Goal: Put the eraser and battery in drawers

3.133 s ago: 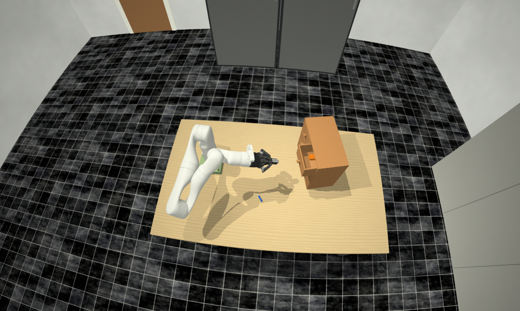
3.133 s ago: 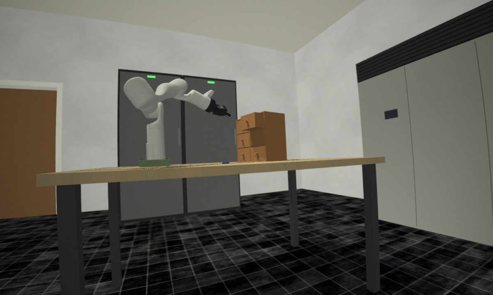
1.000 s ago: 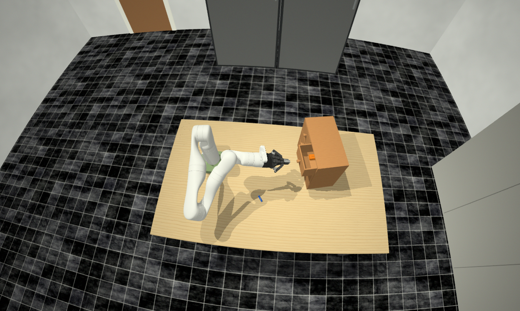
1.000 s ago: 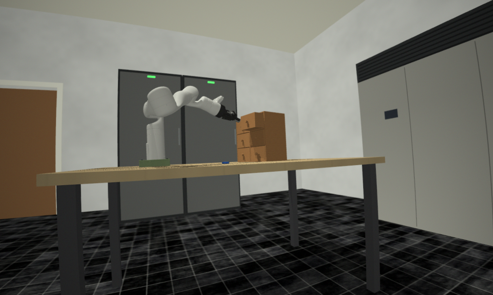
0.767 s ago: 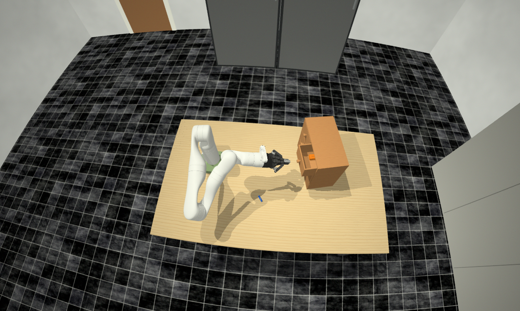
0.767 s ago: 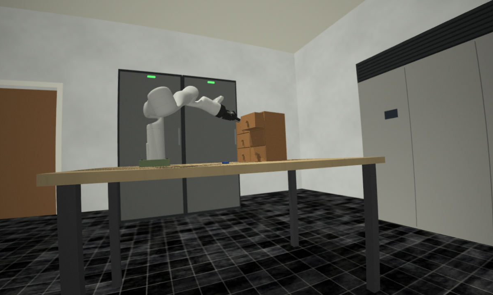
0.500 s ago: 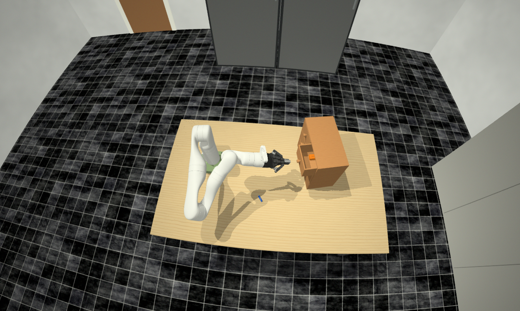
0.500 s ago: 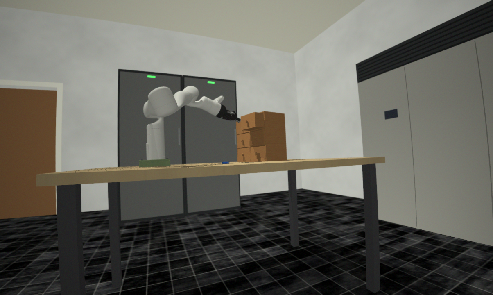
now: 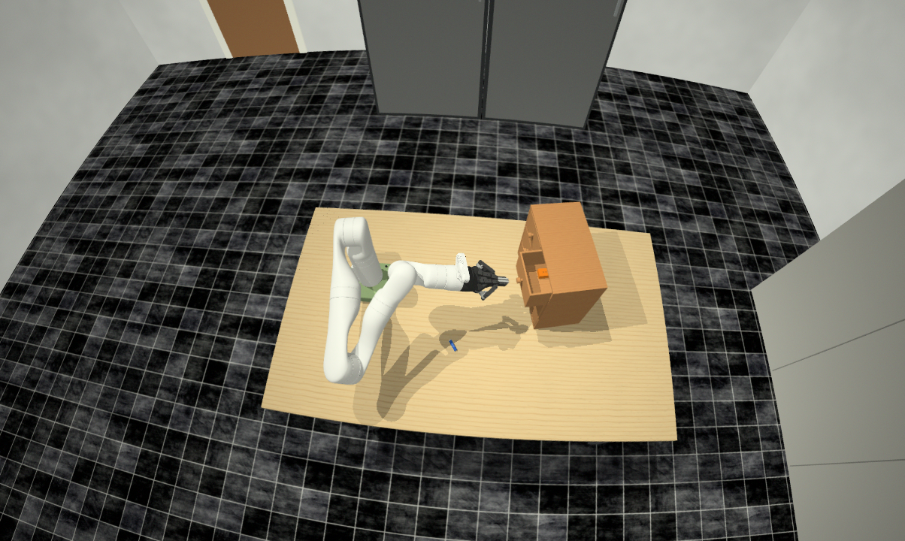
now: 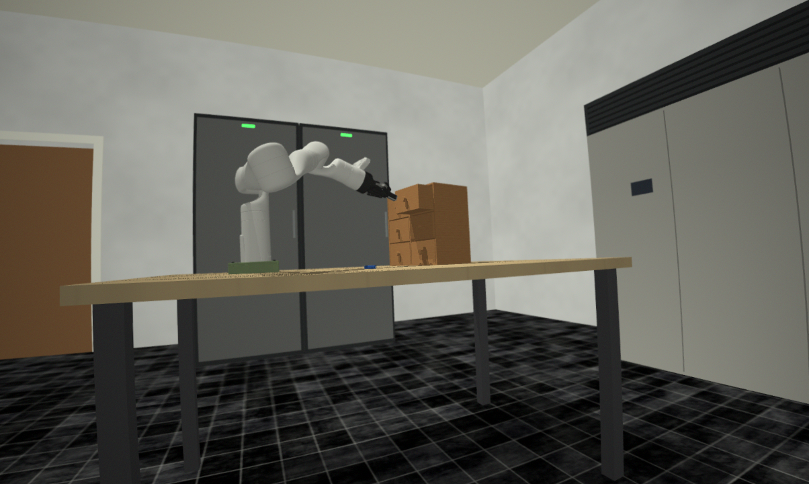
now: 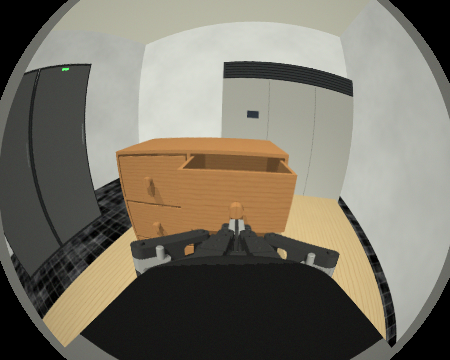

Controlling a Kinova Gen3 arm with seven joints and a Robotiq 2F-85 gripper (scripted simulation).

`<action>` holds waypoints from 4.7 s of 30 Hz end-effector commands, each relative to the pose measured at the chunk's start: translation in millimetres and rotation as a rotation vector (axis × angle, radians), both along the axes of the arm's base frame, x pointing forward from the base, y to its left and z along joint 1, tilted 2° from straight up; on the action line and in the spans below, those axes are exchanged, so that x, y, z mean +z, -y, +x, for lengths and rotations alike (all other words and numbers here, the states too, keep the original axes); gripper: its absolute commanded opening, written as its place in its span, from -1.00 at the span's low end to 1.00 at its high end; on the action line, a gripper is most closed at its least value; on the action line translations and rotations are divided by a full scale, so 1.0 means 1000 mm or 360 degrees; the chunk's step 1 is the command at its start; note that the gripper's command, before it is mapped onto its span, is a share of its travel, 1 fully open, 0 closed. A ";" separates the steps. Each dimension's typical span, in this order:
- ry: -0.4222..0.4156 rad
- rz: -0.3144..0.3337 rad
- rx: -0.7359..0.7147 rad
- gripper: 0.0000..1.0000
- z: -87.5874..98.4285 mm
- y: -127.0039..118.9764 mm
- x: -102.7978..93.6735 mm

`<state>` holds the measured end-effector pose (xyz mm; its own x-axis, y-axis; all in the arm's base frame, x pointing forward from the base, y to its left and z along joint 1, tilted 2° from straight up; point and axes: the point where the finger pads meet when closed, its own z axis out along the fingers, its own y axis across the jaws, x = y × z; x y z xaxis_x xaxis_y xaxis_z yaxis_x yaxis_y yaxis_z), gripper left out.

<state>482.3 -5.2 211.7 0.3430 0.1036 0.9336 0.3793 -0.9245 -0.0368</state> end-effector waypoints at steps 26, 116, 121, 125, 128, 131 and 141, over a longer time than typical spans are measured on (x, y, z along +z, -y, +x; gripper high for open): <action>0.0002 0.0000 0.0005 -1.00 0.038 -0.017 0.000; 0.0002 0.0000 0.0005 -1.00 0.085 -0.037 -0.001; 0.0002 0.0000 0.0005 -1.00 0.085 -0.037 -0.001; 0.0002 0.0000 0.0005 -1.00 0.085 -0.037 -0.001; 0.0002 0.0000 0.0005 -1.00 0.085 -0.037 -0.001; 0.0002 0.0000 0.0005 -1.00 0.085 -0.037 -0.001; 0.0002 0.0000 0.0005 -1.00 0.062 -0.027 0.000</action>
